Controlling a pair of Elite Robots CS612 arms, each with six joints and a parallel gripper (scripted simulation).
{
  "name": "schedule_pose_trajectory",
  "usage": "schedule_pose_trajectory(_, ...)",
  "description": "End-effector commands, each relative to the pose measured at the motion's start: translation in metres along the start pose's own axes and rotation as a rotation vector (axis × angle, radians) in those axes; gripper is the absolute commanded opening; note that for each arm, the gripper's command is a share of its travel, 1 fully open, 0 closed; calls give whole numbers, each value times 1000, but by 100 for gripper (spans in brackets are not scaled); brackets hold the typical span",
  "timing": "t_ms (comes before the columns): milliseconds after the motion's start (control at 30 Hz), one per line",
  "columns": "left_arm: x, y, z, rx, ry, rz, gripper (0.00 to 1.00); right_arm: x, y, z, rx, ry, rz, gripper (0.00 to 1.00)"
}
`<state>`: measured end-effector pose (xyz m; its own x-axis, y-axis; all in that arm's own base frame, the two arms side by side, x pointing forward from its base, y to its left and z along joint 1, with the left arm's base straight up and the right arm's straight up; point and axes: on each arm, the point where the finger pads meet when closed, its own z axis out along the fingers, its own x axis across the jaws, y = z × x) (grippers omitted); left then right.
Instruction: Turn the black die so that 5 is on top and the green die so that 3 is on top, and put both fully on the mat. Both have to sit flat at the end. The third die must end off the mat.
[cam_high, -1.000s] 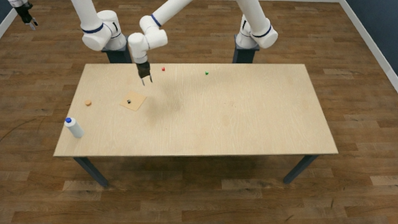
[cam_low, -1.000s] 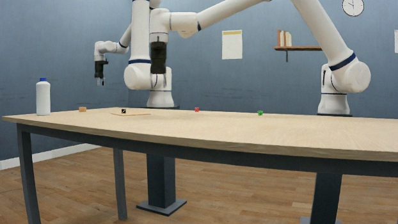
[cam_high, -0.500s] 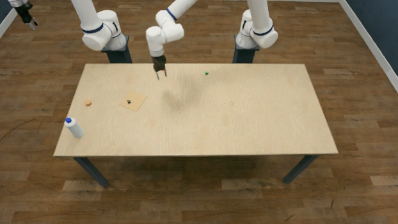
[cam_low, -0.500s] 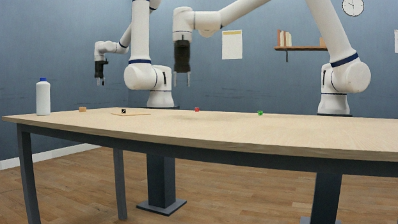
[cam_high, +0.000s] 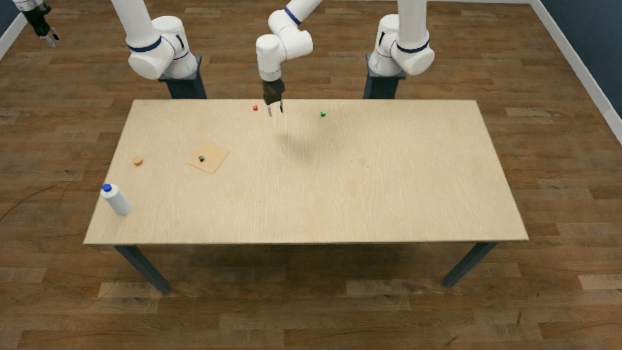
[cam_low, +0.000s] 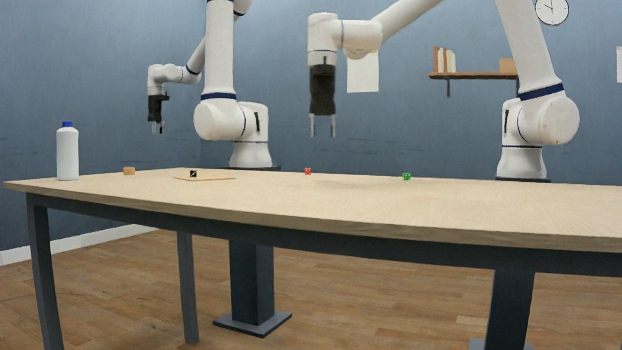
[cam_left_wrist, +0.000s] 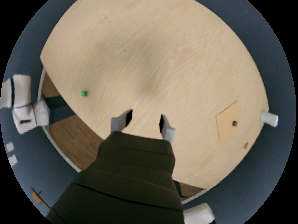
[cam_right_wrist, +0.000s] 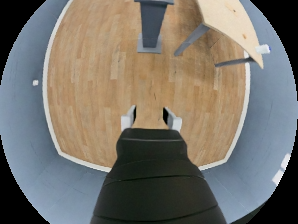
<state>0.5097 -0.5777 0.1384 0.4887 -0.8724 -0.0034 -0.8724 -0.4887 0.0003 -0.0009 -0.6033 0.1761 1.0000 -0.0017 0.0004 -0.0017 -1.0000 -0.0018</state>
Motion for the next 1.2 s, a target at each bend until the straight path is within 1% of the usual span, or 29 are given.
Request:
schedule_pose_trajectory(0,-36,-1,1,0,3,9,100,0,1,-1,-2,0,0,100)
schedule_pose_trajectory(33,-49,-1,3,0,3,13,100,0,1,-1,-2,0,0,100)
schedule_pose_trajectory(133,-73,-2,6,0,3,19,100,0,1,-1,-2,0,0,100)
schedule_pose_trajectory(167,-75,-2,7,0,3,20,100,0,1,-1,-2,0,0,100)
schedule_pose_trajectory(200,-88,-2,9,0,3,23,100,0,1,-1,-2,0,0,100)
schedule_pose_trajectory(300,-111,-3,12,0,3,29,100,0,1,-1,-2,0,0,100)
schedule_pose_trajectory(333,-112,-3,13,0,3,30,100,0,1,-1,-2,0,0,100)
schedule_pose_trajectory(400,-133,-4,16,0,3,35,100,0,1,-1,-2,0,0,100)
schedule_pose_trajectory(500,-134,-4,17,0,3,35,100,0,1,-1,-2,0,0,100)
schedule_pose_trajectory(667,-181,-6,26,0,3,47,100,0,1,-1,-2,0,0,100)
schedule_pose_trajectory(800,-209,-7,33,0,3,55,100,0,1,-1,-2,0,0,100)
schedule_pose_trajectory(967,-232,-8,39,0,3,60,100,0,1,-1,-2,0,0,100)
schedule_pose_trajectory(1167,-241,-8,41,0,3,63,100,0,1,-1,-2,0,0,100)
